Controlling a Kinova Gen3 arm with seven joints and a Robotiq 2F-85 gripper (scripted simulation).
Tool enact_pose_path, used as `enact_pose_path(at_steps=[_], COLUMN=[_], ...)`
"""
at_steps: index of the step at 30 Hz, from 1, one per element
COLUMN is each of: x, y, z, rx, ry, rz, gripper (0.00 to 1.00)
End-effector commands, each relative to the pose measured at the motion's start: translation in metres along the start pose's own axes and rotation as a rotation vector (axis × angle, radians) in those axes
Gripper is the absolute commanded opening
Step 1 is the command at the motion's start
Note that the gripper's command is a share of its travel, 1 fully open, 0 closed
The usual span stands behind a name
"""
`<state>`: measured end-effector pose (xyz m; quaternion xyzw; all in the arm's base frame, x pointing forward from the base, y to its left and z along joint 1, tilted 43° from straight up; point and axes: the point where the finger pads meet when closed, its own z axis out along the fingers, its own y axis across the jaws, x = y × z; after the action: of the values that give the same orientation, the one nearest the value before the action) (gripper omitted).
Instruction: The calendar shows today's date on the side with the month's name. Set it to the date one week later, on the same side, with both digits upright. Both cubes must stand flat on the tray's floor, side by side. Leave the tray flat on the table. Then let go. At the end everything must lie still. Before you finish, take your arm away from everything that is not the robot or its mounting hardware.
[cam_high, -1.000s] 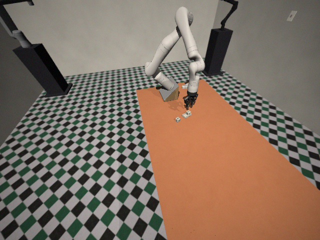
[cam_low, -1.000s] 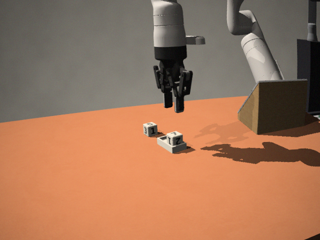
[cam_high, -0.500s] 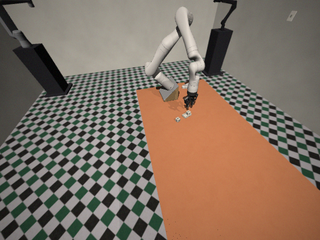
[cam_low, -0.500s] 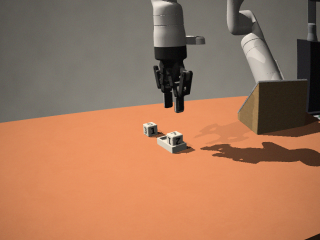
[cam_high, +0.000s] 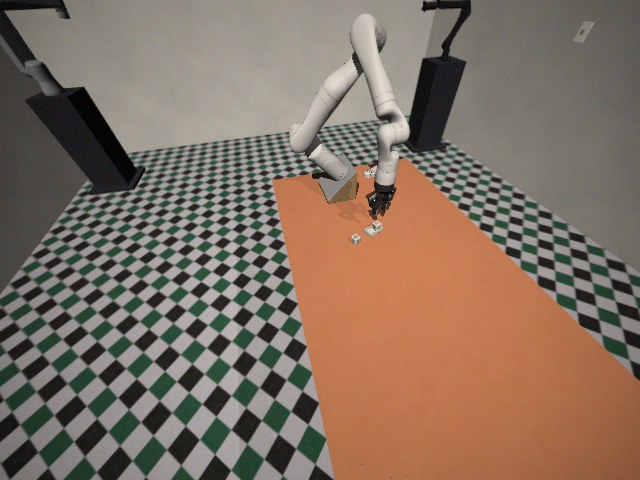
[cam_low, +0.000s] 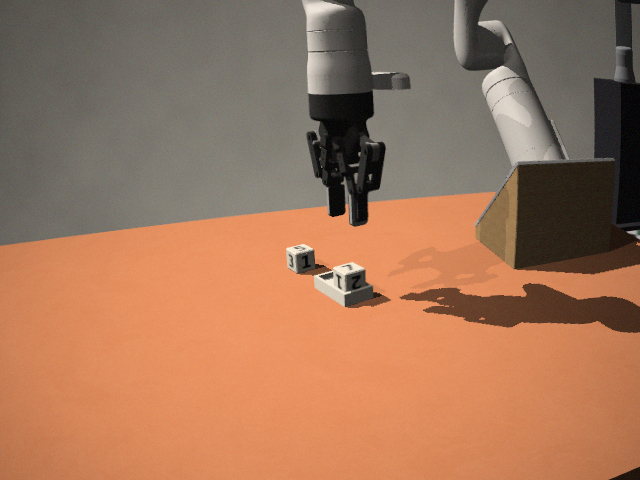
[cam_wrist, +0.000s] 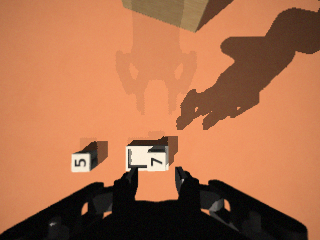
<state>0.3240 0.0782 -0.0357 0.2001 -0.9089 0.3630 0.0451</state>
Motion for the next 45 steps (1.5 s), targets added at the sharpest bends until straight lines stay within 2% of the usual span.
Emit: enact_pose_path(at_steps=[1,12,27,45], x=[0.0,0.0,0.0,-0.001], y=[0.0,0.0,0.0,0.0], z=[0.0,0.007,0.03,0.048], rx=[0.0,0.0,0.0,0.0], ry=[-0.001,-0.001,-0.001,-0.001], rz=[0.0,0.0,0.0,0.0], gripper=[0.46,0.46,0.46,0.46])
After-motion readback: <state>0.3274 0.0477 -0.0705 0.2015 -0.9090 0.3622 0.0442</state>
